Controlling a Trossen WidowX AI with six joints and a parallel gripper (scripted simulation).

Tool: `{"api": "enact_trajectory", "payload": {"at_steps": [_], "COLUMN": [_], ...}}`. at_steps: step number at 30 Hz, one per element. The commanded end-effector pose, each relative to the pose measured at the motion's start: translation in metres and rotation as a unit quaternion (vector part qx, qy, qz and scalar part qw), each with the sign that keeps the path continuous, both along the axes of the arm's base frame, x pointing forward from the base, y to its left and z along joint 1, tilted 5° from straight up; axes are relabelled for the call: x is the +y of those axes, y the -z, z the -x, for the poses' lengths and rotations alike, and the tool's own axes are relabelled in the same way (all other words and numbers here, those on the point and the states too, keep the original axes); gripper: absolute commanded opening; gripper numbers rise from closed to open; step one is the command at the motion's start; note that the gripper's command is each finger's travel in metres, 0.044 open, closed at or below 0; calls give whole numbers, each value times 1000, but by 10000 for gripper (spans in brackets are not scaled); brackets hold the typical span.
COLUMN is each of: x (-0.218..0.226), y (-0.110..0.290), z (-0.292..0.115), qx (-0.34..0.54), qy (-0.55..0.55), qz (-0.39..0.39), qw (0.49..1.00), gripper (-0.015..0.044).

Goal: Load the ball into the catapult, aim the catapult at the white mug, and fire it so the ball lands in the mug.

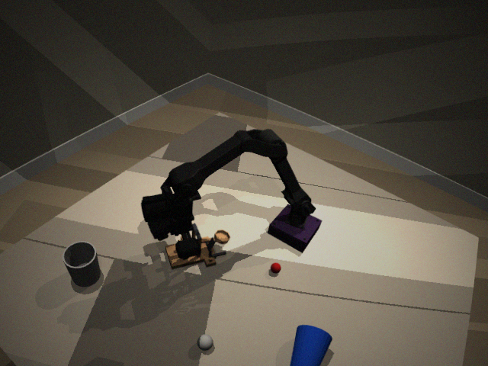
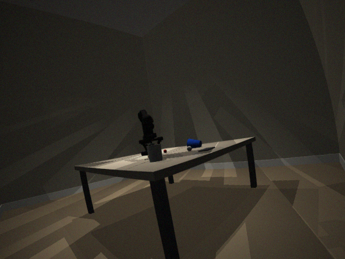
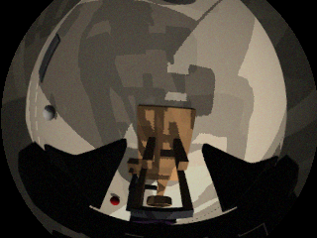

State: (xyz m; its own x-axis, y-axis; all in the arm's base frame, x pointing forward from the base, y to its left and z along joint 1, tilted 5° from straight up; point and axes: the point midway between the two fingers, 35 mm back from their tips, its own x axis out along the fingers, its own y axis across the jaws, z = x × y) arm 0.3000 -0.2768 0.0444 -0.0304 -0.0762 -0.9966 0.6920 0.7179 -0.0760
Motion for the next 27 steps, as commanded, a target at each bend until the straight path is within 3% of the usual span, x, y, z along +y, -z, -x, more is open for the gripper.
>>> {"api": "enact_trajectory", "payload": {"at_steps": [1, 12, 23, 27], "x": [1, 1, 0, 0], "y": [11, 18, 15, 15], "z": [3, 4, 2, 2], "qx": [6, 6, 2, 2], "qy": [-2, -2, 0, 0], "qz": [-4, -4, -2, -2], "qw": [1000, 1000, 1000, 1000], "gripper": [440, 440, 151, 125]}}
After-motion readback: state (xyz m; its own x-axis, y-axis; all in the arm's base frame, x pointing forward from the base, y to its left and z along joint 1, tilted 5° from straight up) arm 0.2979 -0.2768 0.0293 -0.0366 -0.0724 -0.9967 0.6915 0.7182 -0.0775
